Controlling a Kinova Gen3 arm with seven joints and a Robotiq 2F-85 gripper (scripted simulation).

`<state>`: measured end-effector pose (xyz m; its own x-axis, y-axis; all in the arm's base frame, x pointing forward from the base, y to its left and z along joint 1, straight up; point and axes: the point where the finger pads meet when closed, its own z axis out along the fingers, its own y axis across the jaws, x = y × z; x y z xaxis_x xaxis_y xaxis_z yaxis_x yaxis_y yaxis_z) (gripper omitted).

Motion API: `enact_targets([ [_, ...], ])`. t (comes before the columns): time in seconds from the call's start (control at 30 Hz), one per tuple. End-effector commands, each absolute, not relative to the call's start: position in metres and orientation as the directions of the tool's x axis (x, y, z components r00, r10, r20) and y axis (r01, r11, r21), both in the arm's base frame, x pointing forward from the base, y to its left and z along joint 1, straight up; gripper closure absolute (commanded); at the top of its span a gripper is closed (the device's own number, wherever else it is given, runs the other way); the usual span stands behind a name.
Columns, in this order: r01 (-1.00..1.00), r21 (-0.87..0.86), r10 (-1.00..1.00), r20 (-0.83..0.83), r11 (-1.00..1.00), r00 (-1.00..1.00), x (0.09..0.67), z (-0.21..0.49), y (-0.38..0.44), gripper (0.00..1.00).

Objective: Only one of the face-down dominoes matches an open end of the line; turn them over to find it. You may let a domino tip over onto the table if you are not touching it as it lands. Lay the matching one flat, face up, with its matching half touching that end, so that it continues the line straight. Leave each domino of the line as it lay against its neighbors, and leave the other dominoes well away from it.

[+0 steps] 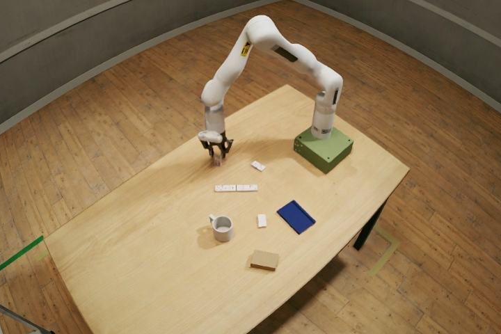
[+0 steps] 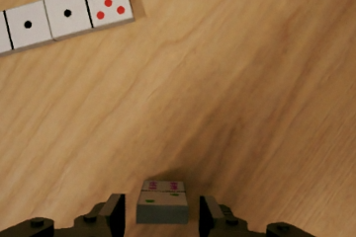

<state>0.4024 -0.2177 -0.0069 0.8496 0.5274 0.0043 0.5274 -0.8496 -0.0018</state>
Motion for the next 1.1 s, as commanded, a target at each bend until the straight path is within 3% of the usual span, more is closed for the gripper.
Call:
enact_targets([
  [0.0,0.527,0.000,0.527,0.005,-0.850,0.850,0.4030,-0.0081,-0.2180,0.51],
  [0.67,0.527,0.000,0.527,0.005,-0.850,0.850,0.4030,-0.0089,-0.2180,0.51],
  [0.7,0.527,0.000,0.527,0.005,-0.850,0.850,0.4030,-0.0089,-0.2180,0.65],
  [1.07,0.527,0.000,0.527,0.005,-0.850,0.850,0.4030,-0.0089,-0.2180,0.65],
])
